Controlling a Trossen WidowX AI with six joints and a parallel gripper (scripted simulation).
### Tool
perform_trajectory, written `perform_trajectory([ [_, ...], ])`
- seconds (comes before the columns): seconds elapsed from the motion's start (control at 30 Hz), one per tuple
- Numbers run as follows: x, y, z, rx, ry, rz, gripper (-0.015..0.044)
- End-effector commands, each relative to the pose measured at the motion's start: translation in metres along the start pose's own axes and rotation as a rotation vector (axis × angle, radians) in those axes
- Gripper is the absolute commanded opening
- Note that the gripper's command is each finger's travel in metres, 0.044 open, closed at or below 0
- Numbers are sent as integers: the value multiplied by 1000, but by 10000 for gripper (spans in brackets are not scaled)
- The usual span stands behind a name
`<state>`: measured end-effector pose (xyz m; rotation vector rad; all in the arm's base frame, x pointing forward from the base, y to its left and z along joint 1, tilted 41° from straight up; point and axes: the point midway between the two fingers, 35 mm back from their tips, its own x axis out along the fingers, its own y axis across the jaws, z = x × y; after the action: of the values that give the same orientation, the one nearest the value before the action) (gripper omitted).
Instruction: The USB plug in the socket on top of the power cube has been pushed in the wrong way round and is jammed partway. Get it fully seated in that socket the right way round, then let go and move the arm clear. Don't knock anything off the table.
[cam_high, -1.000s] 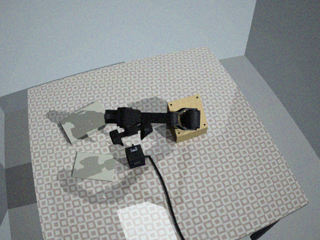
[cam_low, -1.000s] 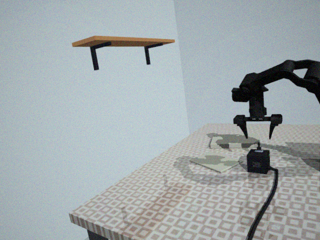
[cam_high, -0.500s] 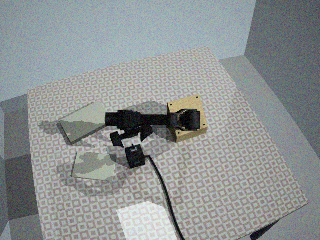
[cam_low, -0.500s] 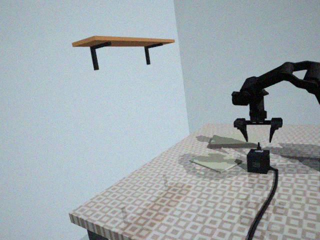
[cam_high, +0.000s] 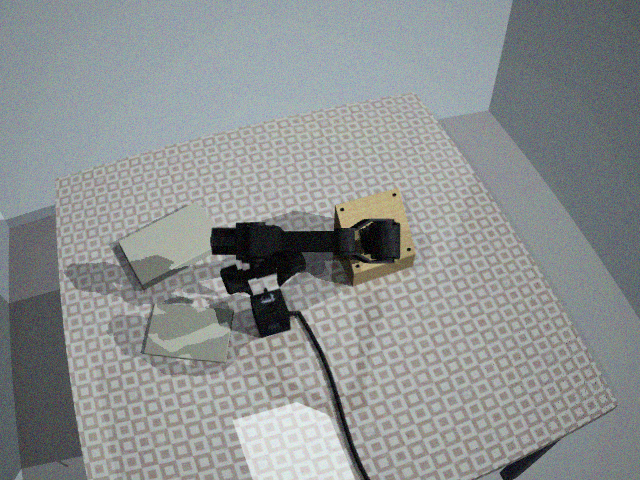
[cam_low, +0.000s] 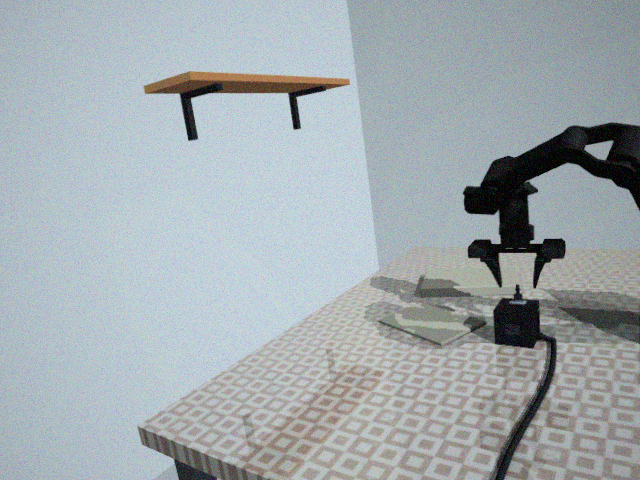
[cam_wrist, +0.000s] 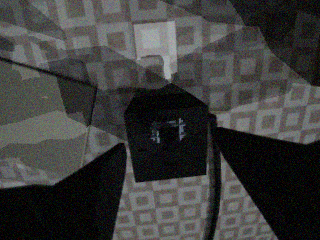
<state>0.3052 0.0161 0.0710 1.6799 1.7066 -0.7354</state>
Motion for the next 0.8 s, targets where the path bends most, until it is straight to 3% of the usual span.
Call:
perform_trajectory([
  [0.0,0,0,0,-1,0,1,230],
  [0.3,0,0,0,-1,0,1,0],
  [0.77,0,0,0,-1,0,1,0],
])
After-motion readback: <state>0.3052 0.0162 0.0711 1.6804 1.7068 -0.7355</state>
